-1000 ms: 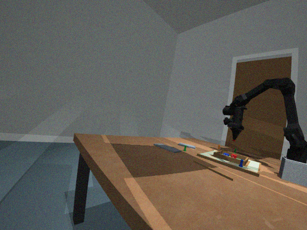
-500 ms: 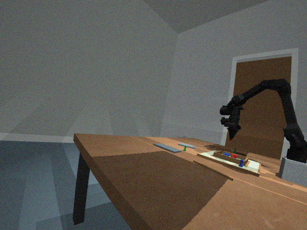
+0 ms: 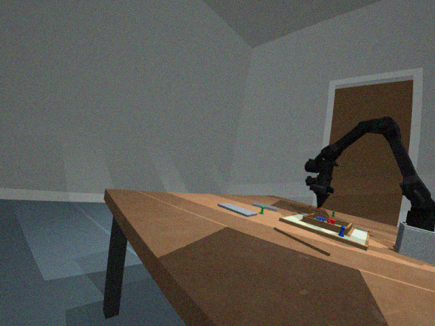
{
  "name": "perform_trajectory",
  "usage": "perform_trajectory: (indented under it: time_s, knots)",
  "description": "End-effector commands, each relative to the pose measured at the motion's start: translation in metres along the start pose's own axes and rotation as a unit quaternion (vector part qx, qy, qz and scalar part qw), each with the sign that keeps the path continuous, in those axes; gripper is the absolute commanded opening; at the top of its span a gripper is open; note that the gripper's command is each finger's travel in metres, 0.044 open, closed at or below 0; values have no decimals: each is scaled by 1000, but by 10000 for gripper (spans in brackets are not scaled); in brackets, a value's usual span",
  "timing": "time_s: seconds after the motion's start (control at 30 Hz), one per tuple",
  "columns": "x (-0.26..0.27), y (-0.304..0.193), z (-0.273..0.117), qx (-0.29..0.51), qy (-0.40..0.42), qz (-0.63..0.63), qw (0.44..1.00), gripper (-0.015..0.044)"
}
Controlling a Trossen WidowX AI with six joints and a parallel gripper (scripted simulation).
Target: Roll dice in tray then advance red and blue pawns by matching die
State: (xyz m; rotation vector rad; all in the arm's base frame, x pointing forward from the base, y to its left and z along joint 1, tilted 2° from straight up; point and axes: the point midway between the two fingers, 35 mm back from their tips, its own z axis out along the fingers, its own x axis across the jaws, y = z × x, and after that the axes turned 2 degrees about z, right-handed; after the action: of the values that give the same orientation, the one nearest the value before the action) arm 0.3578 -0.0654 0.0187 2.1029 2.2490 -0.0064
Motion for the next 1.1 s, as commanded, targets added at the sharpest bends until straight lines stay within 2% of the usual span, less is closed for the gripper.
perform_trajectory:
  time_s: [0.0,0.6,1.07]
  knots:
    - [2,-4,20,7,3,1,1000,0]
    - [2,-4,41,7,3,1,1000,0]
    - [1,-3,36,6,1,1,1000,367]
